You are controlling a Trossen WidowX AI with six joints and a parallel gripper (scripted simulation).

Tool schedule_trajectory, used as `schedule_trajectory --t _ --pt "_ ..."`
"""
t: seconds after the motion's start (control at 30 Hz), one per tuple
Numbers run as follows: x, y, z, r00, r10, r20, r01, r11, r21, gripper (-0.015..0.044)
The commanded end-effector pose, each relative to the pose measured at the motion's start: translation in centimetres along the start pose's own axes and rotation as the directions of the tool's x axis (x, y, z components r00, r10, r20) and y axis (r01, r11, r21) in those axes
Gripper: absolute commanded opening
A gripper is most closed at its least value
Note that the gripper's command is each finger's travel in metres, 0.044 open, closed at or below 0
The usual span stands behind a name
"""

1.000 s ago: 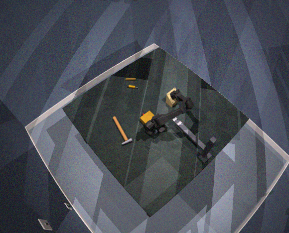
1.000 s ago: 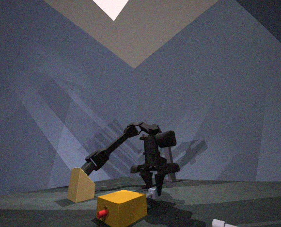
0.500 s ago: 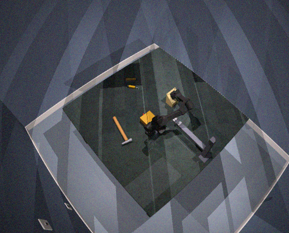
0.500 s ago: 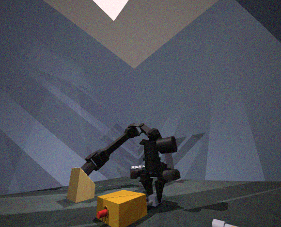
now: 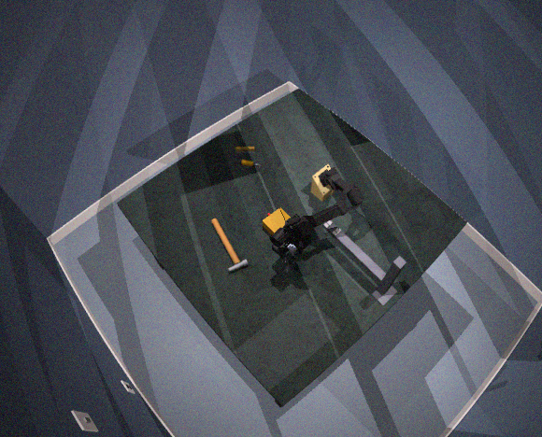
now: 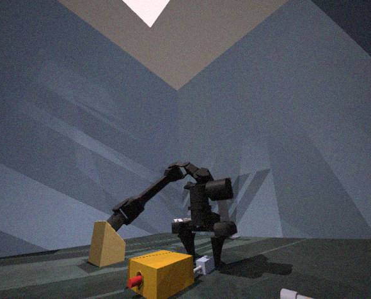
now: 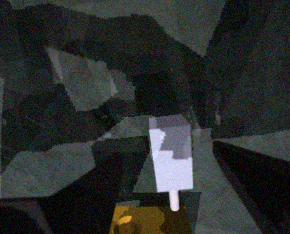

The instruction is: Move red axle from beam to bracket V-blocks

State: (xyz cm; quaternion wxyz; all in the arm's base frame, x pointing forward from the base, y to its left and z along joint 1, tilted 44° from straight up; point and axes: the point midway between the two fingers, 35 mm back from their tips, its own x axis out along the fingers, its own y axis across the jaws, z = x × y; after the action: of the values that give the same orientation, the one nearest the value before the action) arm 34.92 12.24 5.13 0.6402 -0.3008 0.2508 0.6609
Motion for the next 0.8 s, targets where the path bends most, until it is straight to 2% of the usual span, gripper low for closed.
schedule_trajectory --t 0.0,0.77 --pt "-1.0 -0.2 0.1 1.0 -0.009 0.001 0.009 1.0 -0.005 0.044" --pt "-4.7 -0.2 0.0 1.0 -0.009 -0.001 0.009 1.0 -0.005 0.044"
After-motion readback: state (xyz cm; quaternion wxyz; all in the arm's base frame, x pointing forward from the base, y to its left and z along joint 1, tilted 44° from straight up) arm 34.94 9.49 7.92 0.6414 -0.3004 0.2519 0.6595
